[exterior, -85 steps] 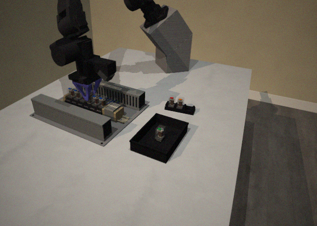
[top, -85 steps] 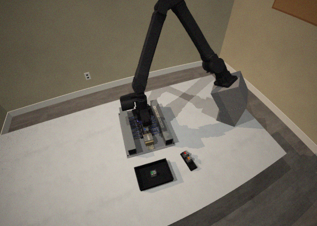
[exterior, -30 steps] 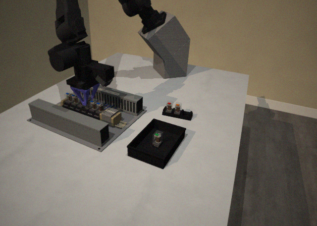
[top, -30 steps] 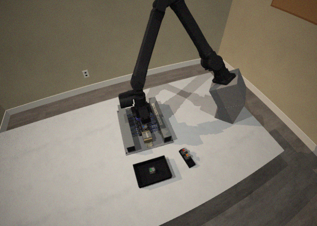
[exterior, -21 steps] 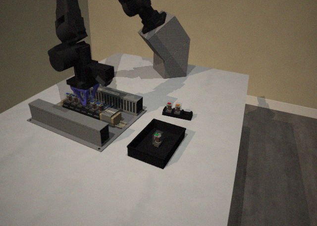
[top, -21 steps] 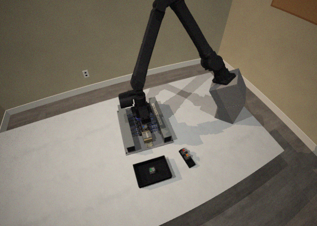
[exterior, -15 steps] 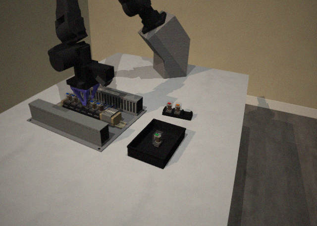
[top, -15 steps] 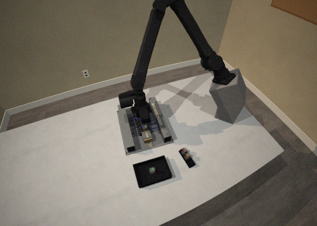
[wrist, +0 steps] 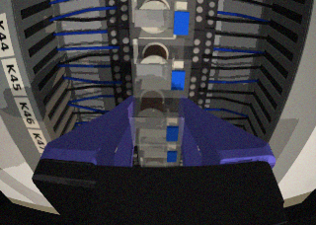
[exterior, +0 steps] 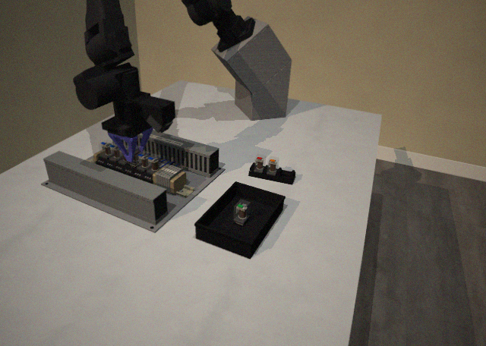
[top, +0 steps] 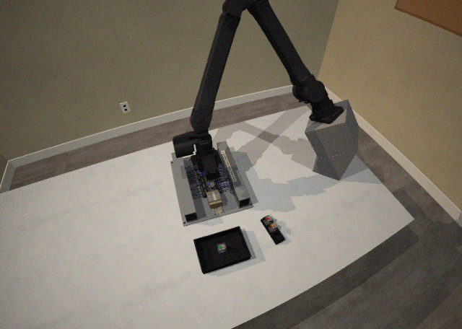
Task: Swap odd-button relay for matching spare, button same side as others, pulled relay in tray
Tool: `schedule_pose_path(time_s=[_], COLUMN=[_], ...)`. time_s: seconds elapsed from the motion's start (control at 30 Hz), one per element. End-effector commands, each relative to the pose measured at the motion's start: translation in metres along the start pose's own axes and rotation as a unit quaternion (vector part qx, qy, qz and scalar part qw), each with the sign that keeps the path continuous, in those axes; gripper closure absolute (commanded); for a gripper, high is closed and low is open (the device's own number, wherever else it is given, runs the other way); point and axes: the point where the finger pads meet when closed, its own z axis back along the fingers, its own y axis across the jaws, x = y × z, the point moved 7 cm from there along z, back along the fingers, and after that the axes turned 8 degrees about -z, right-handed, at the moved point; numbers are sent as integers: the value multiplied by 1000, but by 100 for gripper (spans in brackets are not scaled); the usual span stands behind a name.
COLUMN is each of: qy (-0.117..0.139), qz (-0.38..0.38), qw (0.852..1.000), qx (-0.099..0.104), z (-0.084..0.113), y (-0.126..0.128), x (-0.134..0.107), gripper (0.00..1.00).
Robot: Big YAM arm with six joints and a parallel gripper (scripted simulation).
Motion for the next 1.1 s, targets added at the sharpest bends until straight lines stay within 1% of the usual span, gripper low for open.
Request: schedule_pose_path(time_s=[0.0, 0.53, 1.07], qy=[-5, -4, -5], qz=[-14, -14, -15], qw=[999, 999, 999], qx=[-28, -28, -33], z=[23, 20, 19], y=[-25, -25, -27], x=[-4, -6, -7], gripper=[100, 100, 100])
